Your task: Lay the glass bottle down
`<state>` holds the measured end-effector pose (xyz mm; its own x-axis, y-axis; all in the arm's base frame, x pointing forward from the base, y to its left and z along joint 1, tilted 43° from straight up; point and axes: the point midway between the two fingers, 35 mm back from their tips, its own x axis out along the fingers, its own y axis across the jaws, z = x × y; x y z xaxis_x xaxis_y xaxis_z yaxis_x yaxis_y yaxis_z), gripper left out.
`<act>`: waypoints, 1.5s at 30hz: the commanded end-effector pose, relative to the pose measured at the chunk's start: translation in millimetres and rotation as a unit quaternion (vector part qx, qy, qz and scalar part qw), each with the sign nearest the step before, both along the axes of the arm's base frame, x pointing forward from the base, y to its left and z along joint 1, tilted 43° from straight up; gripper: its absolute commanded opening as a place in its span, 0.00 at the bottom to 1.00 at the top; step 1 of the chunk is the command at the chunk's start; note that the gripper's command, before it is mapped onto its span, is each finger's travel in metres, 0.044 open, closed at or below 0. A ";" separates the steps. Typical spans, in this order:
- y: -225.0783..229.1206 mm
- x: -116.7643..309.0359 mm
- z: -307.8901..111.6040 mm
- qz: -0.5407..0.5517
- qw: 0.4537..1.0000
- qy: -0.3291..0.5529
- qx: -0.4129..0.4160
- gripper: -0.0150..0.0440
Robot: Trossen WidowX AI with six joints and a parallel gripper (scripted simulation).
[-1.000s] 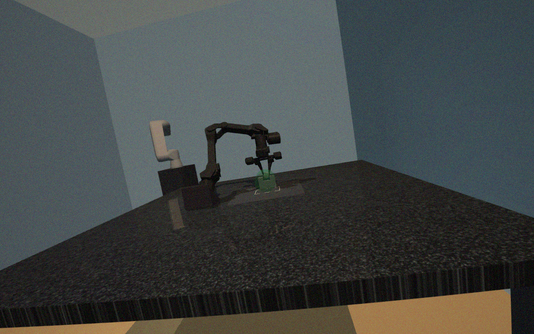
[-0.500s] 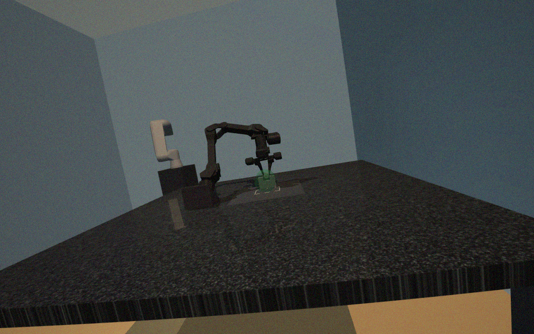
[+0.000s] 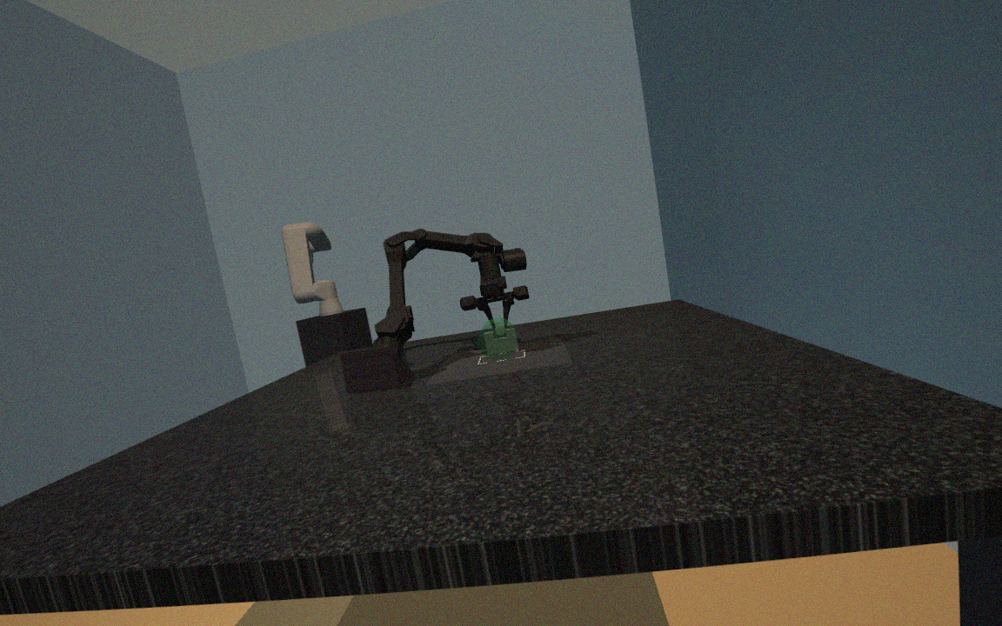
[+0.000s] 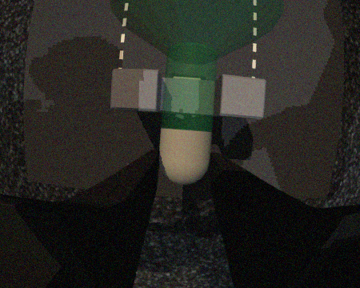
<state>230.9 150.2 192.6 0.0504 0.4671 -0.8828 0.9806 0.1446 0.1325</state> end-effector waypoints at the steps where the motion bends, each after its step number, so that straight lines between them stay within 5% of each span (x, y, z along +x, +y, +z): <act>1: -1.9 0.4 -4.0 -0.001 1.000 0.000 -0.003 0.44; 28: 2.1 -0.3 -1.8 0.002 1.000 0.000 0.010 0.44; 40: 2.1 -0.3 -1.8 0.002 1.000 0.000 0.010 0.98; 45: -13.2 0.5 6.7 0.015 0.999 0.020 0.042 1.00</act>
